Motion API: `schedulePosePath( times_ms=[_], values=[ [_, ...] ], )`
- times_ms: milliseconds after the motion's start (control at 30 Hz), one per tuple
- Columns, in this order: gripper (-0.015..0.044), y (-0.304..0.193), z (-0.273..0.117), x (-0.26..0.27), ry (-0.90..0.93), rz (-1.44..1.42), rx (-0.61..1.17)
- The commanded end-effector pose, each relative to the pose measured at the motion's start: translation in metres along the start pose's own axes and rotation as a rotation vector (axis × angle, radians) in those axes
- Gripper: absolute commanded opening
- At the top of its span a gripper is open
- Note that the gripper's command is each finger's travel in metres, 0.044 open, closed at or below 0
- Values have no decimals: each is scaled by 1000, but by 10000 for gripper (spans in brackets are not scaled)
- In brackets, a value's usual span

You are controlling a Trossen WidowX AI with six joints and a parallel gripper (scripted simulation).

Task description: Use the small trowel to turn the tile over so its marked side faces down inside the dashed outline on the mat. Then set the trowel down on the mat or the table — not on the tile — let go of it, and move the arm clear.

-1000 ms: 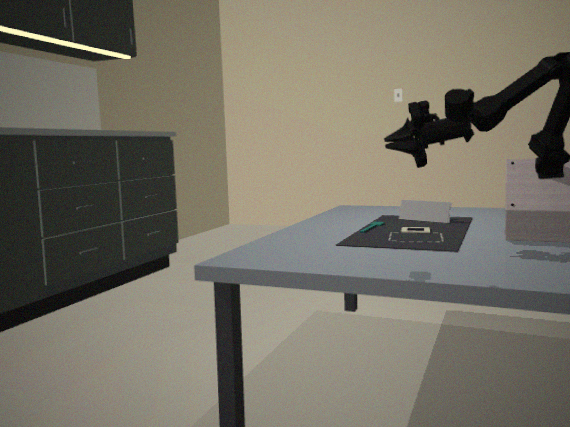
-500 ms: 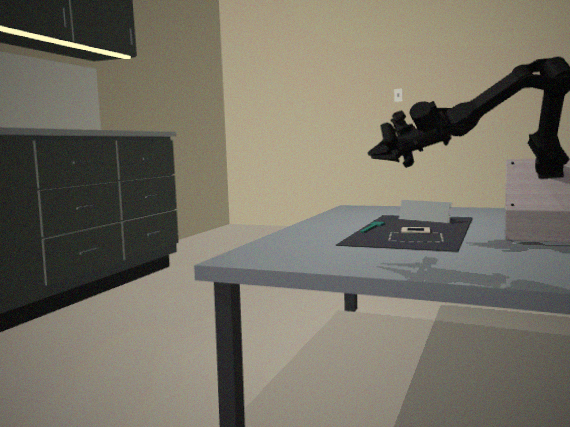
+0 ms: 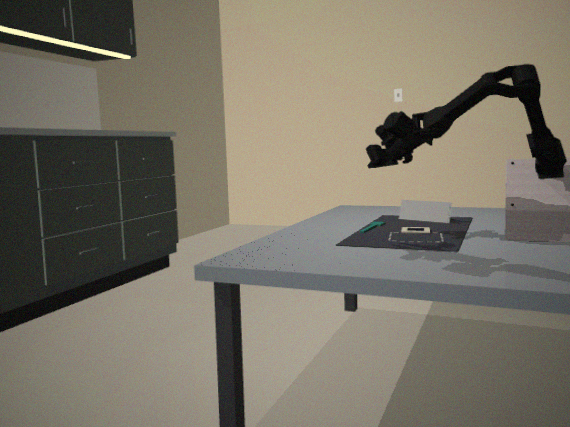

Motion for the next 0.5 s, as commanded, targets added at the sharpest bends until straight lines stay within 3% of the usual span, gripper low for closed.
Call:
schedulePosePath(
  times_ms=[0, 467],
  values=[
    [100, 11, 23, -28, -98, -74, 63],
    [100, 43, 83, -158, -365, -241, 383]
  ],
)
Point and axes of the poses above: the point midway between the two fingers, 35 mm back from their tips, its own z axis out along the fingers, its own x axis across the jaws, y = z × x, the point moved 10 cm from there along -z, back along the fingers, and after that the axes turned 5 degrees about z, right-handed, at the moved point
